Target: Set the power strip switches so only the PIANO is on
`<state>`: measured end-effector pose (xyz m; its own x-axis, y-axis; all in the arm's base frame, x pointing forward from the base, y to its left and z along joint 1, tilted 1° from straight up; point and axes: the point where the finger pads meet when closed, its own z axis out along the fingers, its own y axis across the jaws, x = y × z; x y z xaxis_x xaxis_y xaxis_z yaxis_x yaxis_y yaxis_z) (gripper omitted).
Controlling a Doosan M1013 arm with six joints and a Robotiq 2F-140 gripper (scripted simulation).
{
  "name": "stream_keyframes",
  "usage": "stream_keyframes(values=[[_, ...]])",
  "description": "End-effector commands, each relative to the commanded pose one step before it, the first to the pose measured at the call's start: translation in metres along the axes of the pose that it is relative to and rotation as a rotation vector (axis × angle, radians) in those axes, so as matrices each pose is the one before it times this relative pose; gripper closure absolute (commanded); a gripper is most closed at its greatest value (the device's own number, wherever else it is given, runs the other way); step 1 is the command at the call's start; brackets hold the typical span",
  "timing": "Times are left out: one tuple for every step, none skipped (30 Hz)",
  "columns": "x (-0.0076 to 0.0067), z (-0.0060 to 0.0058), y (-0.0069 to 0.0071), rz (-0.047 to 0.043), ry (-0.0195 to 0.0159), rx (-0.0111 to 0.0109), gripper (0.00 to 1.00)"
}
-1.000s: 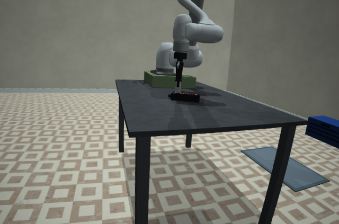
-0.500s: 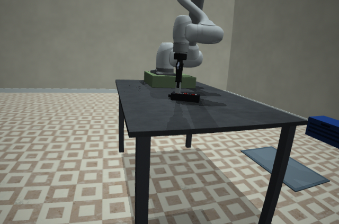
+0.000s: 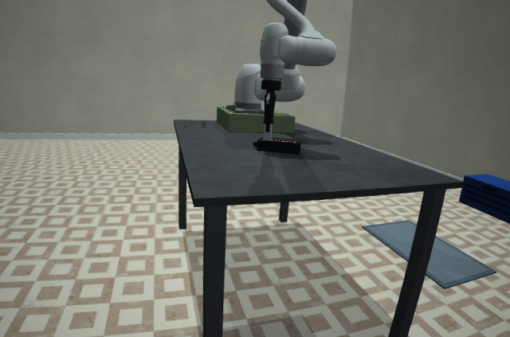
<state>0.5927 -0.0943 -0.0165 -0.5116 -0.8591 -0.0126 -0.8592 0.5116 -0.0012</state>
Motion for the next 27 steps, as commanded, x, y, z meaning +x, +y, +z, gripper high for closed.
stream_keyframes(values=[[0.00057, 0.00199, 0.00091, -0.00281, -0.00163, -0.00123, 1.00], [0.00000, -0.00118, 0.00000, 0.00000, 0.00000, 0.00000, 1.00], [0.00000, -0.00158, 0.00001, 0.00000, 0.00000, 0.00000, 1.00], [0.00000, -0.00200, 0.00000, 0.00000, 0.00000, 0.00000, 1.00], [0.00000, -0.00237, 0.00000, 0.00000, 0.00000, 0.00000, 1.00], [0.00000, -0.00270, 0.00000, 0.00000, 0.00000, 0.00000, 1.00], [0.00000, -0.00296, 0.00000, 0.00000, 0.00000, 0.00000, 1.00], [0.00000, -0.00316, 0.00000, 0.00000, 0.00000, 0.00000, 1.00], [0.00000, -0.00327, 0.00000, 0.00000, 0.00000, 0.00000, 1.00], [0.00000, -0.00329, 0.00000, 0.00000, 0.00000, 0.00000, 1.00], [0.00000, 0.00000, 0.00000, 0.00000, 0.00000, 0.00000, 1.00], [0.00000, 0.00000, 0.00000, 0.00000, 0.00000, 0.00000, 1.00], [0.00000, -0.00322, 0.00000, 0.00000, 0.00000, 0.00000, 1.00], [0.00000, -0.00307, 0.00000, 0.00000, 0.00000, 0.00000, 1.00], [0.00000, -0.00282, 0.00000, 0.00000, 0.00000, 0.00000, 1.00], [0.00000, -0.00251, 0.00000, 0.00000, 0.00000, 0.00000, 1.00], [0.00000, -0.00212, 0.00000, 0.00000, 0.00000, 0.00000, 1.00], [0.00000, -0.00171, 0.00000, 0.00000, 0.00000, 0.00000, 1.00], [0.00000, -0.00127, 0.00000, 0.00000, 0.00000, 0.00000, 1.00], [0.00000, -0.00085, 0.00000, 0.00000, 0.00000, 0.00000, 1.00], [0.00000, -0.00048, 0.00000, 0.00000, 0.00000, 0.00000, 1.00], [0.00000, -0.00019, 0.00000, 0.00000, 0.00000, 0.00000, 1.00], [0.00000, -0.00003, 0.00000, 0.00000, 0.00000, 0.00000, 1.00], [0.00000, 0.00000, 0.00000, 0.00000, 0.00000, 0.00000, 1.00], [0.00000, 0.00000, 0.00000, 0.00000, 0.00000, 0.00000, 1.00], [0.00000, 0.00000, 0.00000, 0.00000, 0.00000, 0.00000, 1.00], [0.00000, 0.00000, 0.00000, 0.00000, 0.00000, 0.00000, 1.00]])
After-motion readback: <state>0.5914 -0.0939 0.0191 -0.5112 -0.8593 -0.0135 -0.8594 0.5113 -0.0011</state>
